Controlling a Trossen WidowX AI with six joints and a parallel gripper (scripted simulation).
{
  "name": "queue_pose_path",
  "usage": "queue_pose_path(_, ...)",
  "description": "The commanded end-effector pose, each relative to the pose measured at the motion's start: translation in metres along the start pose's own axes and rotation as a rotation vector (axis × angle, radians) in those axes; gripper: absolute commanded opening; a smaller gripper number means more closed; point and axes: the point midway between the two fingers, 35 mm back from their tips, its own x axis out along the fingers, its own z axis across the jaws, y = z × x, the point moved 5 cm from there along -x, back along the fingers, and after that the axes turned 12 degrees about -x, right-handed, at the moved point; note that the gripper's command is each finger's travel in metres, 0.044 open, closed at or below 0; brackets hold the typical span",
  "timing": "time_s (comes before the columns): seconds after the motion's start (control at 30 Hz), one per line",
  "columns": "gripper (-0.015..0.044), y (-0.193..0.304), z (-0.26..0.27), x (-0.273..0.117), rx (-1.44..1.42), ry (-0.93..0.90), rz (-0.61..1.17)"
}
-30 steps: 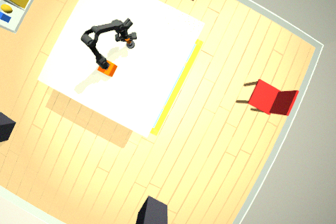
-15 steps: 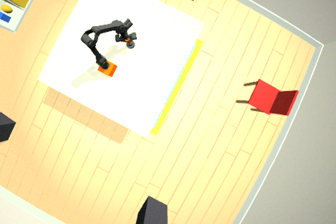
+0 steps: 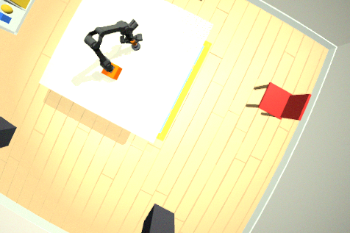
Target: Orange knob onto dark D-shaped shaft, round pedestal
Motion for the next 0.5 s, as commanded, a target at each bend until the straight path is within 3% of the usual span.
queue_pose_path(0.0, 0.0, -0.0003, -0.0003, -0.003, -0.005, 0.0, -0.004)
queue_pose_path(0.47, 0.0, -0.001, -0.0018, -0.0031, -0.215, 0.001, -0.004)
